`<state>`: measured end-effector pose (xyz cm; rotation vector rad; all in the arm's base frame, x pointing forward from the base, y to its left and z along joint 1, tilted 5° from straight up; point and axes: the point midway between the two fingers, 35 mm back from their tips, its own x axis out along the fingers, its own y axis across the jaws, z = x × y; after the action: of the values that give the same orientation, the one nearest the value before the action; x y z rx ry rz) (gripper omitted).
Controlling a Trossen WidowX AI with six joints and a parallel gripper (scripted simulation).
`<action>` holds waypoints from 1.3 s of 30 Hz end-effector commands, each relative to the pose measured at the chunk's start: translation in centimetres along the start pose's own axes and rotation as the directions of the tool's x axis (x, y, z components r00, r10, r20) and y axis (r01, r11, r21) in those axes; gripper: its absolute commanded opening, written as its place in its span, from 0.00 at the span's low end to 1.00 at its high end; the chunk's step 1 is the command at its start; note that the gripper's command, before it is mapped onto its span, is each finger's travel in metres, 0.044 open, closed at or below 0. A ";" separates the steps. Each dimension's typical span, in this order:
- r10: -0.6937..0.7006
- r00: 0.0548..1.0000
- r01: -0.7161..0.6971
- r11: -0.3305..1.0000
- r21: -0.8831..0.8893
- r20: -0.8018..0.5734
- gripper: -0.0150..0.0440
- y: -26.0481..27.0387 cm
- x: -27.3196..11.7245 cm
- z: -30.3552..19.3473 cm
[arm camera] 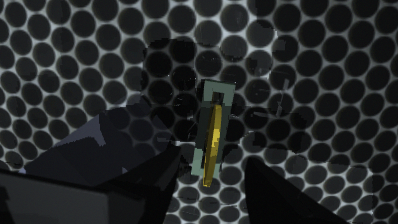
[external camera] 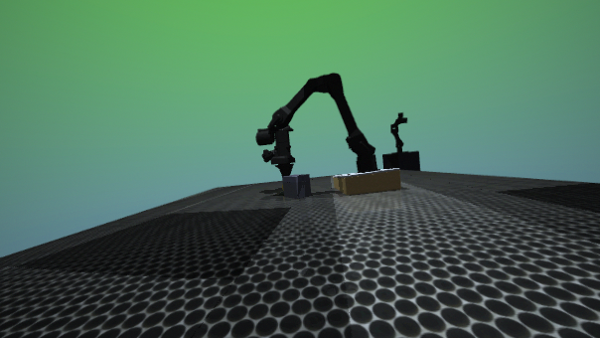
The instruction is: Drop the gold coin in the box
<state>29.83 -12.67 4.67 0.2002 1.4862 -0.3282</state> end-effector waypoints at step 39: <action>-0.003 1.000 0.003 1.000 -0.005 -0.009 0.25 0.0 3.8 -0.4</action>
<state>29.69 -12.86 0.85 0.2009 1.4949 -0.3279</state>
